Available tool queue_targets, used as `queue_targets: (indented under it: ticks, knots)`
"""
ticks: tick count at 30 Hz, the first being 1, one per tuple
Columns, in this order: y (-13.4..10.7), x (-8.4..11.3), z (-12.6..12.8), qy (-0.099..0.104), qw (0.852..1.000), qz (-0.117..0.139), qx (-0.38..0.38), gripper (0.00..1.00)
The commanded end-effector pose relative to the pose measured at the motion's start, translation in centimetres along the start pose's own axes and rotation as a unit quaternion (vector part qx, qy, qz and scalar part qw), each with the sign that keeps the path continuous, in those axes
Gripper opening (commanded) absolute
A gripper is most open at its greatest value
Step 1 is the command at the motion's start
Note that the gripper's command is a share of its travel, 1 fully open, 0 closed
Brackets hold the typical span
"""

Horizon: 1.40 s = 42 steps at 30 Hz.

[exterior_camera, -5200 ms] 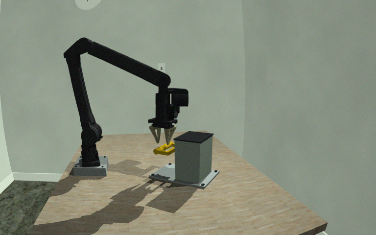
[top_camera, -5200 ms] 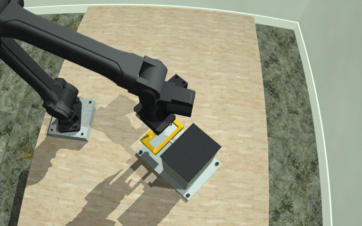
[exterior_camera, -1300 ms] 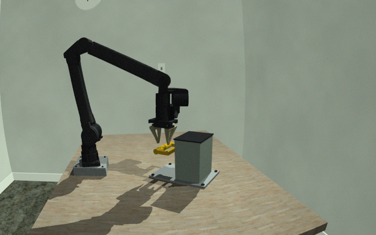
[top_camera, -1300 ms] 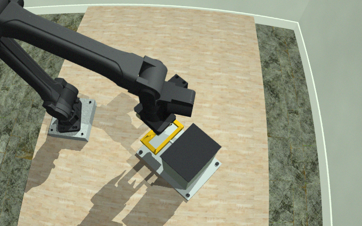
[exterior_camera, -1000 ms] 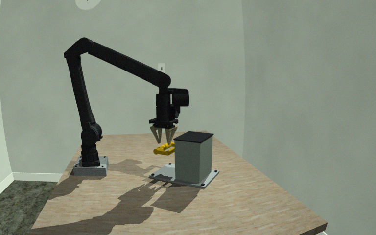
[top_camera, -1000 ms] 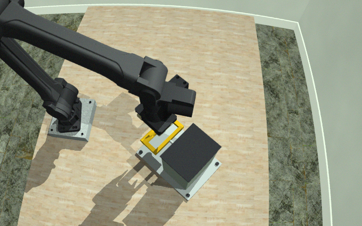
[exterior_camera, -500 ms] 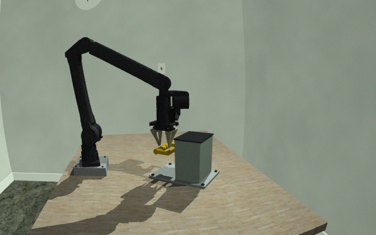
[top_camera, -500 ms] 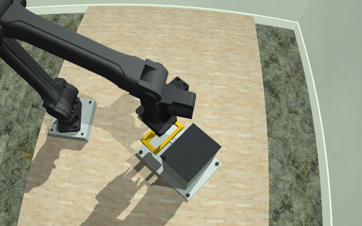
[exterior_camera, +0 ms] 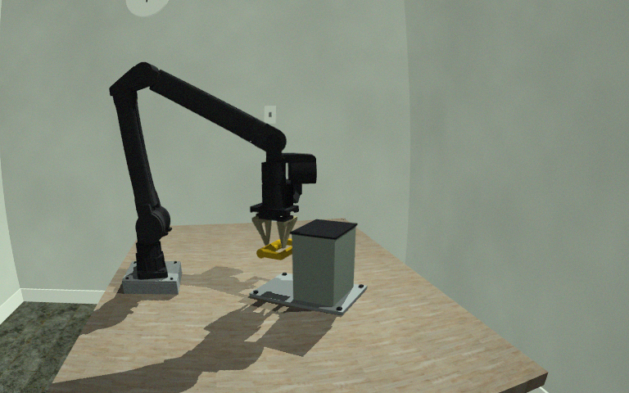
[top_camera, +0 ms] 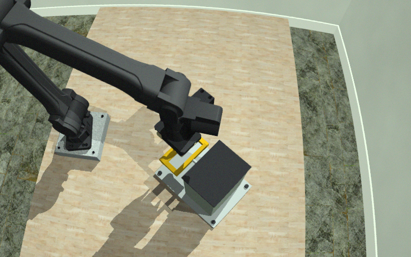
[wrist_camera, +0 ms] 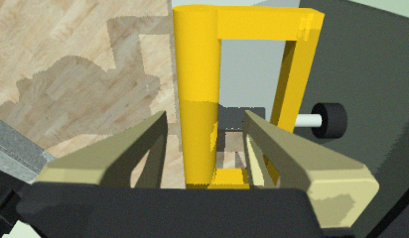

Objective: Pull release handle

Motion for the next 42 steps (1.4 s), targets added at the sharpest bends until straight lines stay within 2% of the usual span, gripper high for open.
queue_targets:
  ticks: [1, 14, 42]
  knots:
    - [0.09, -0.47, -0.24, 0.001, 1.000, 0.000, 0.001, 0.47]
    - [0.08, -1.15, -0.25, 0.006, 1.000, 0.001, 0.002, 0.47]
    - [0.08, -1.18, -0.25, 0.006, 1.000, 0.001, 0.002, 0.47]
Point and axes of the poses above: the point where the finger pads meet when closed, its own x axis back along the fingers, its own z axis across the jaws, y = z × x, the point moved 10 cm from there along x, back along the fingers, and after that the axes turned 8 degrees about x, right-handed, at the moved point
